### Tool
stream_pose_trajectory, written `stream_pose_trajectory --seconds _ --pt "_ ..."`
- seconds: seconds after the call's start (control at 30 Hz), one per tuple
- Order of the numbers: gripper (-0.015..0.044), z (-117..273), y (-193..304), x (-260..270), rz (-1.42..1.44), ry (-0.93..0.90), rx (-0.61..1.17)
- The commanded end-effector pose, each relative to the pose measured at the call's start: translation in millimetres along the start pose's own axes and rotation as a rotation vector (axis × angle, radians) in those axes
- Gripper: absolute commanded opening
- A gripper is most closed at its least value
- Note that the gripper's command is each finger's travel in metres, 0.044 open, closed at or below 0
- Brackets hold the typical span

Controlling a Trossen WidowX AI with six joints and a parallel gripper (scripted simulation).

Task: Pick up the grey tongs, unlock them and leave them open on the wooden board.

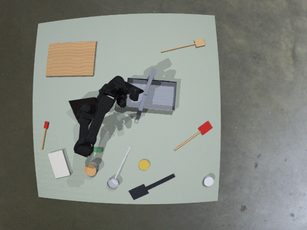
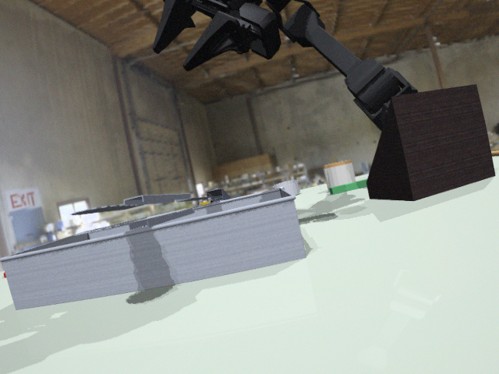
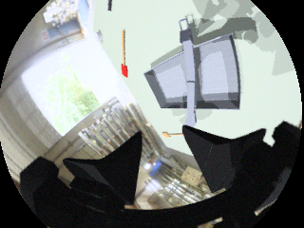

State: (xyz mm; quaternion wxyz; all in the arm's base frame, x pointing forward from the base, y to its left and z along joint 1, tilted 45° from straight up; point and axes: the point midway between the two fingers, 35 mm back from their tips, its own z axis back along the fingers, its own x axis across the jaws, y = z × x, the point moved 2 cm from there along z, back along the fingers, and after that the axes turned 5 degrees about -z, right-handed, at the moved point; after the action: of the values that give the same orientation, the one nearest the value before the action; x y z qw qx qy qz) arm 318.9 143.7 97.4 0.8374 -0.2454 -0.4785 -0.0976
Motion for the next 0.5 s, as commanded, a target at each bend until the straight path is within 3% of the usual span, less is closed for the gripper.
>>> stream_pose_trajectory --seconds 0.0,0.13,0.47 --pt "0.026 -55 -30 -35 0.064 0.136 -0.193" --pt "0.026 -91 -61 -67 0.113 0.254 -0.347" --pt "0.026 -86 -70 -71 0.115 0.261 -0.355"
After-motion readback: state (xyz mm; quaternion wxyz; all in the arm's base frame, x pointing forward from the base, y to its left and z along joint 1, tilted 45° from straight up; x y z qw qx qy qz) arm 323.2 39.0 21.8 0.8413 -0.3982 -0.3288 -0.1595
